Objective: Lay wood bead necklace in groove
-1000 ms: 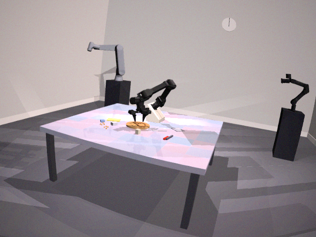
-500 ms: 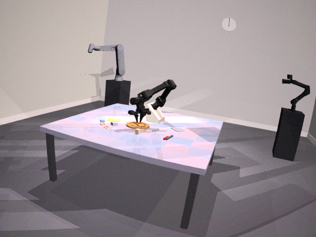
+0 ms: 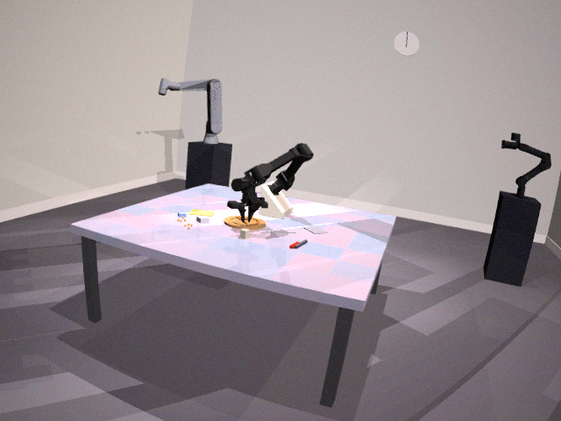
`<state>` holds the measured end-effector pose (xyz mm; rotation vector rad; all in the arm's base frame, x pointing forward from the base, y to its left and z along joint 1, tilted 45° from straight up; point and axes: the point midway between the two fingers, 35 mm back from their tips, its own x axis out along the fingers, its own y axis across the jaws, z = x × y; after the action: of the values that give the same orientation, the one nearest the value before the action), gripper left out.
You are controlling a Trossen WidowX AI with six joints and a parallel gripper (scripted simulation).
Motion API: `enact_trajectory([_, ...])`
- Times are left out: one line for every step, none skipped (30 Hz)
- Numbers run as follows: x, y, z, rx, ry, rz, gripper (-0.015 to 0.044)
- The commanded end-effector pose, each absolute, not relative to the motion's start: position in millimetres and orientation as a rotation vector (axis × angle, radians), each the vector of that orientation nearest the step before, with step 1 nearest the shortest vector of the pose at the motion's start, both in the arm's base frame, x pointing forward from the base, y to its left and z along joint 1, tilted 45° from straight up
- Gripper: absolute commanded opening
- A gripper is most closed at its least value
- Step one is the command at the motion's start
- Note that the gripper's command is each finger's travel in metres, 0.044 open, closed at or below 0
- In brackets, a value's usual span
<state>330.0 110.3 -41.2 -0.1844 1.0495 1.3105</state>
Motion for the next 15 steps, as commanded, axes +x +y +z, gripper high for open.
enact_trajectory([324.7,115.4,-47.4,-0.17,1.063,1.318,0.012])
enact_trajectory([324.6,115.5,-47.6,-0.17,1.063,1.318,0.012])
enact_trajectory([324.6,115.5,-47.6,-0.17,1.063,1.318,0.012])
enact_trajectory([324.6,115.5,-47.6,-0.17,1.063,1.318,0.012])
enact_trajectory([324.6,115.5,-47.6,-0.17,1.063,1.318,0.012])
enact_trajectory([324.6,115.5,-47.6,-0.17,1.063,1.318,0.012])
enact_trajectory([324.6,115.5,-47.6,-0.17,1.063,1.318,0.012])
enact_trajectory([324.6,115.5,-47.6,-0.17,1.063,1.318,0.012])
enact_trajectory([326.8,114.3,-46.0,-0.18,1.058,1.315,0.0094])
enact_trajectory([326.8,114.3,-46.0,-0.18,1.058,1.315,0.0067])
enact_trajectory([326.8,114.3,-46.0,-0.18,1.058,1.315,0.0041])
enact_trajectory([326.8,114.3,-46.0,-0.18,1.058,1.315,0.0015])
enact_trajectory([326.8,114.3,-46.0,-0.18,1.058,1.315,0.0])
enact_trajectory([326.8,114.3,-46.0,-0.18,1.058,1.315,0.0])
enact_trajectory([326.8,114.3,-46.0,-0.18,1.058,1.315,0.0])
